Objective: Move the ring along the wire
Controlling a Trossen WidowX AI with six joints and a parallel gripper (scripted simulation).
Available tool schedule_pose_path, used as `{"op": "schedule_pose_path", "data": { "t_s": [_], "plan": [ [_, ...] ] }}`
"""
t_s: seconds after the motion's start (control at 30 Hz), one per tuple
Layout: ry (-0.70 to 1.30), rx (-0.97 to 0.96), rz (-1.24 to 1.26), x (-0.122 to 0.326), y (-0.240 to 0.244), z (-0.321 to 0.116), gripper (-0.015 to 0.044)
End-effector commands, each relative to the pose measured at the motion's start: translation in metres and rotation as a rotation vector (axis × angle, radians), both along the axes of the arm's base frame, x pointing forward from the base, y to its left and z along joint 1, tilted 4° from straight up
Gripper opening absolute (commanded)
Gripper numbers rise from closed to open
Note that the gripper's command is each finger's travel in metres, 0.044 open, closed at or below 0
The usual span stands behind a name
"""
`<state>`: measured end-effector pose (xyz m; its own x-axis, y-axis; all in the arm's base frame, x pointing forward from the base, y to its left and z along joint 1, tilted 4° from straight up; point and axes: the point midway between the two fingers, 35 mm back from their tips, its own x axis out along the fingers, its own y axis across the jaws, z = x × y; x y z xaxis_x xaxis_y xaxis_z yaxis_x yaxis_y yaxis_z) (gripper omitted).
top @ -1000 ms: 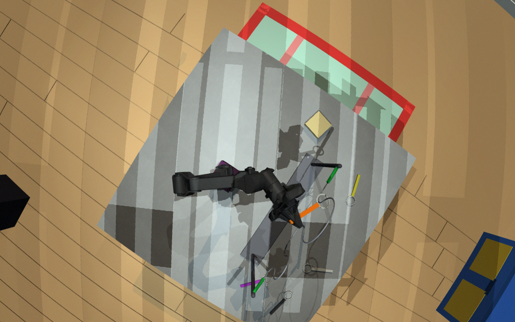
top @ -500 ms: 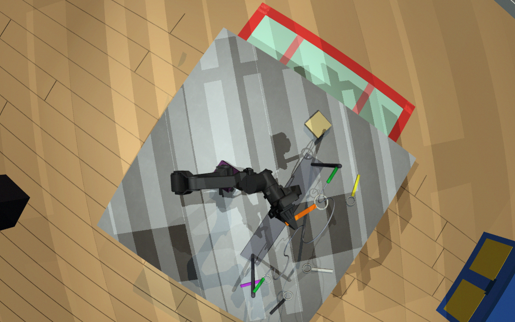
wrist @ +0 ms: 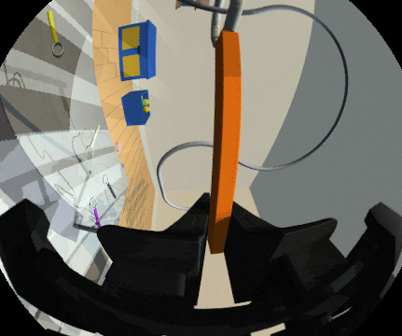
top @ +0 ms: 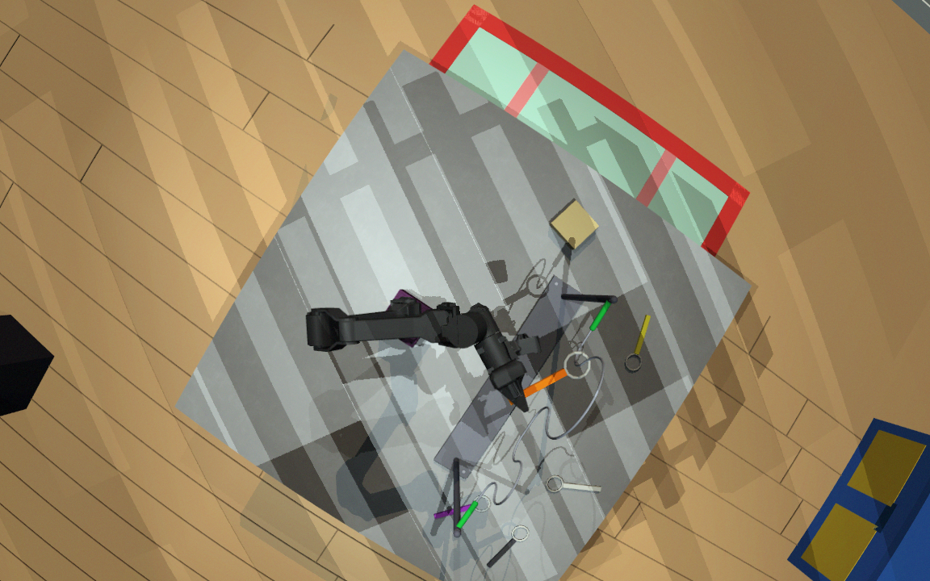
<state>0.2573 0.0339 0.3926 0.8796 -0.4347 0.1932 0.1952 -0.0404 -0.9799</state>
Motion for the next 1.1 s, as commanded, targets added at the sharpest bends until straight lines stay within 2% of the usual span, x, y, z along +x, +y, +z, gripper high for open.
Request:
{"op": "schedule_pose_path", "data": {
  "t_s": [0.0, 0.6, 1.07],
  "plan": [
    [0.009, 0.094, 0.005, 0.001, 0.001, -0.016, -0.0150],
    [0.008, 0.528, 0.114, 0.014, 0.018, -0.078, -0.0150],
    [0.011, 0.803, 0.141, 0.016, 0.044, -0.110, -0.0150]
  ]
}}
